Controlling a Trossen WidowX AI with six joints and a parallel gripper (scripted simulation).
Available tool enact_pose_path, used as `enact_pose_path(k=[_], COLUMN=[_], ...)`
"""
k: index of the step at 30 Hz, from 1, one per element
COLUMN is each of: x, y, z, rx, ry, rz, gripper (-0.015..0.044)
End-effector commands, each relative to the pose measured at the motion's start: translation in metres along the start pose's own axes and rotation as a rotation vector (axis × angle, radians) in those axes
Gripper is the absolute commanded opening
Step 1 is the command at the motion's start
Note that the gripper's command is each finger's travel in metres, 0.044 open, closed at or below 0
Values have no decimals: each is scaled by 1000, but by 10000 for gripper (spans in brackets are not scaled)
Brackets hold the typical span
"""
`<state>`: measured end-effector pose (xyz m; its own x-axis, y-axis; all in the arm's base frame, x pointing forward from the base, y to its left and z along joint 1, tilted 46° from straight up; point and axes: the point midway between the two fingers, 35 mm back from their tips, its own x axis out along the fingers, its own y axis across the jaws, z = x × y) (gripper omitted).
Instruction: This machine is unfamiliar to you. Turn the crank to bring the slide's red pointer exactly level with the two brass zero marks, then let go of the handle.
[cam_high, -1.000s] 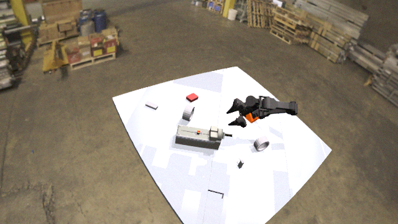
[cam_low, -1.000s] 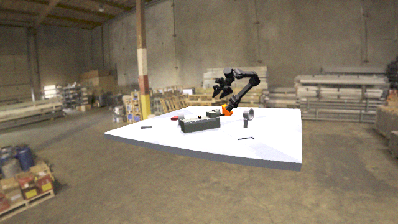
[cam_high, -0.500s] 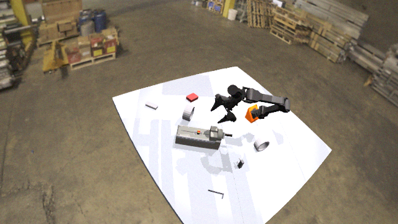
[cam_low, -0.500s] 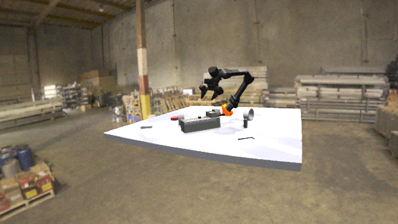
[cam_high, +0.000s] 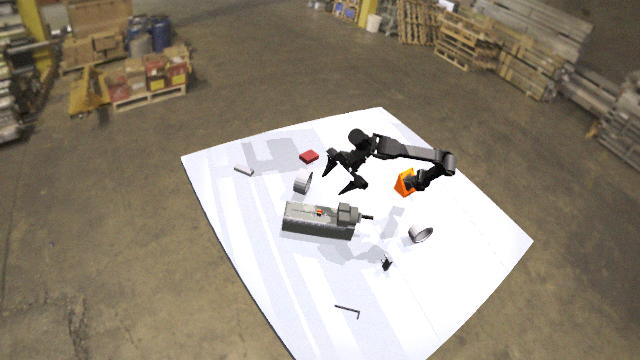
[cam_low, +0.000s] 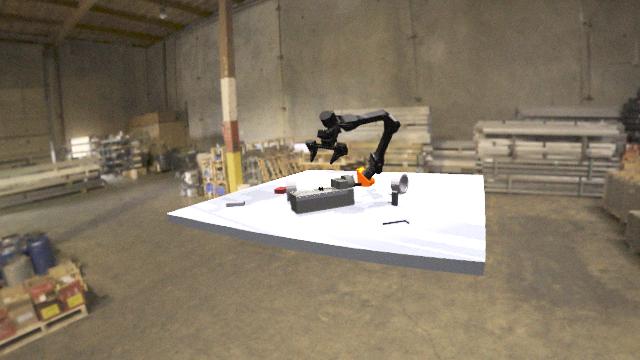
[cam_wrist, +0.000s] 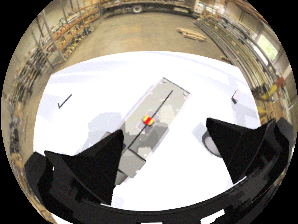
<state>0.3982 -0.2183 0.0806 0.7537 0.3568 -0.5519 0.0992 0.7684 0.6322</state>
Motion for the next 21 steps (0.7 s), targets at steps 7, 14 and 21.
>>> enact_pose_path(k=[7,14,21], x=[26,26,26], y=[5,5,5], z=[-25,-25,-25], rx=[3,3,3], ry=[10,10,10], rz=[11,11,11], gripper=[440,440,440])
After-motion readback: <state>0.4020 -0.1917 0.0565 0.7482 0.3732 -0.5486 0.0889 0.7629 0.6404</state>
